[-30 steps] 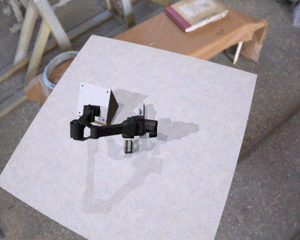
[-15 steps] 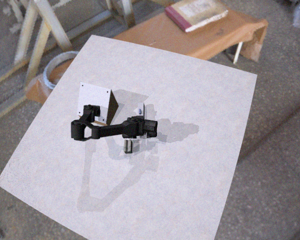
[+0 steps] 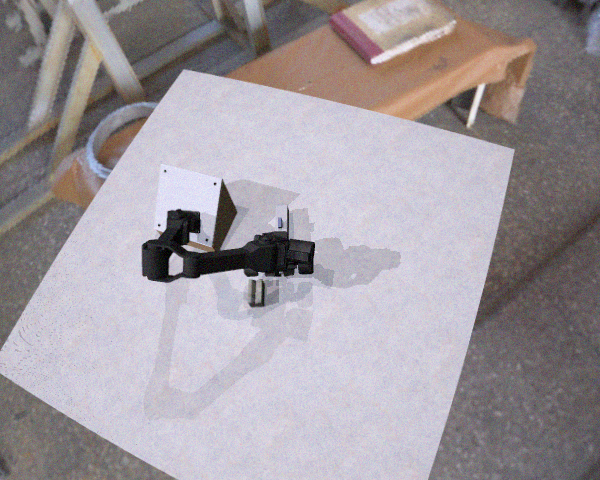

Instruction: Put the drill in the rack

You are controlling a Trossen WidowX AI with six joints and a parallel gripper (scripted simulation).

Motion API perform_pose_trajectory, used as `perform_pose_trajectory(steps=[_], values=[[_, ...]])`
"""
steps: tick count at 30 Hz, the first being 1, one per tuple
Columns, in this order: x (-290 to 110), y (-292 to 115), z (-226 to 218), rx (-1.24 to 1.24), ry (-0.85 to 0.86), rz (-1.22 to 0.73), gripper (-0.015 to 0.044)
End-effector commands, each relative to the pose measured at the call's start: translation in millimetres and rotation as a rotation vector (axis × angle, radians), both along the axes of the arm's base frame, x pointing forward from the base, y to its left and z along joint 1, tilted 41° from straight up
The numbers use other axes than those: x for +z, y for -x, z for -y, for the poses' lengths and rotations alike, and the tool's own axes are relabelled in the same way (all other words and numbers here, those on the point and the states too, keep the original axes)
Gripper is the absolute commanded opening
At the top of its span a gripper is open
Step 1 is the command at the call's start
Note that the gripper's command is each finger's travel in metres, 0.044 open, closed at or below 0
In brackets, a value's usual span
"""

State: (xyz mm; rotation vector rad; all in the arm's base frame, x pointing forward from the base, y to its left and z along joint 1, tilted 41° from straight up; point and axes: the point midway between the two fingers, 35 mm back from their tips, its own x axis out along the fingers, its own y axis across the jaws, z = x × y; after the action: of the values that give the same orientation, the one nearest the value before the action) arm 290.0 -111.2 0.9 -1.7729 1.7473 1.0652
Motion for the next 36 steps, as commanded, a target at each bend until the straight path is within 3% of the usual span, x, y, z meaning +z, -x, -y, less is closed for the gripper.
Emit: perform_pose_trajectory(steps=[1,36], values=[[1,-1,0,0.0,0.0,0.005,0.0],[31,-12,29,0.002,0.003,-0.002,0.0]])
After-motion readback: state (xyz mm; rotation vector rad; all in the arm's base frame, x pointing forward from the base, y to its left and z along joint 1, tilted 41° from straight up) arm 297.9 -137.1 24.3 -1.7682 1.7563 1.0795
